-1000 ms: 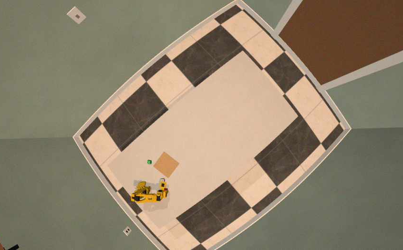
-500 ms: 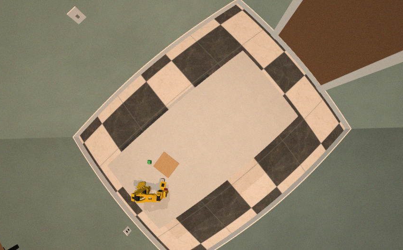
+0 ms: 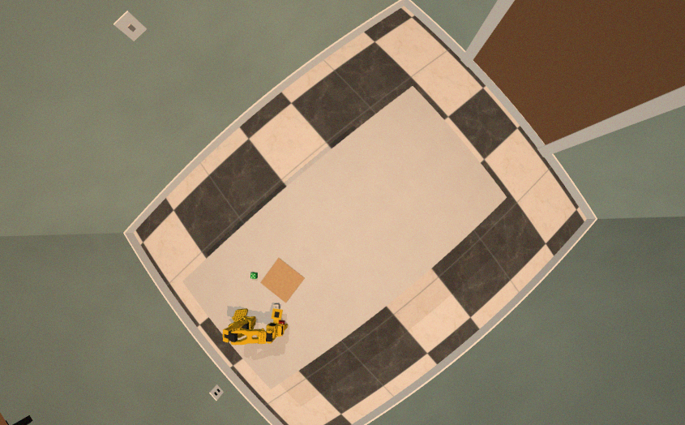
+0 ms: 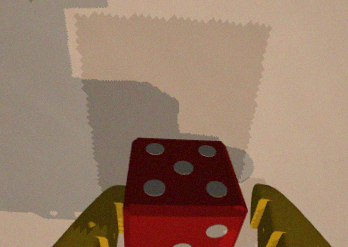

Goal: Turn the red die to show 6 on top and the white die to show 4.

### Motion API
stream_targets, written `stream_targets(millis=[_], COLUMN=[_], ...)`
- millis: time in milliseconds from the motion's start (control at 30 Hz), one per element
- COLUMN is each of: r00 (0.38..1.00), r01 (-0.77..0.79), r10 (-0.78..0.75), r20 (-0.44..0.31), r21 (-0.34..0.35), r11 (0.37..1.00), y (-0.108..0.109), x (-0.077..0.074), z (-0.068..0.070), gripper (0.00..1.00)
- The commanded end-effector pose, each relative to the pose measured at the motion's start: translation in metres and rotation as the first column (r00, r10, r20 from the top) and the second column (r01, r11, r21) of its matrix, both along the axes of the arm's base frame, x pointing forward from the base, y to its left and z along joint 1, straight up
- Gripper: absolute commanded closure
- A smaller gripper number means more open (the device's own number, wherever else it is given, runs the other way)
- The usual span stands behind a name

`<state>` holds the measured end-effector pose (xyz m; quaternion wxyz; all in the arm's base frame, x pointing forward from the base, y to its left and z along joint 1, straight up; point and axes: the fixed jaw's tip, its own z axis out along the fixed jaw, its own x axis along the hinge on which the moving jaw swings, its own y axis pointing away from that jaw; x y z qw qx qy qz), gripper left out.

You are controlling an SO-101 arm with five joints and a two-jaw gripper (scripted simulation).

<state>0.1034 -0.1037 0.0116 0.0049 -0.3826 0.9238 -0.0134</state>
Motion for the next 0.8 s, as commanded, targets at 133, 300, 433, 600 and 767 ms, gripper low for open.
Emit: stream_targets(millis=[133,300,433,600,767], r00=[1.0,1.0,1.0,1.0,1.0], r01=[0.016,0.016,0.016,0.016,0.016], r10=[-0.016,-0.016,-0.016,-0.016,-0.016], r20=[0.01,0.01,0.01,0.01,0.01], r21=[-0.008,-0.008,-0.008,-0.008,-0.008], r11=[1.0,1.0,1.0,1.0,1.0], y=[-0.0018,-0.0018,-0.0018,-0.0018,-0.0022], x=[0.0009,0.0009,0.0009,0.0009,0.0013], z=[0.0009,0.0009,0.0009,0.0009,0.0042], gripper=[0.72,0.68,0.67,0.67,0.67])
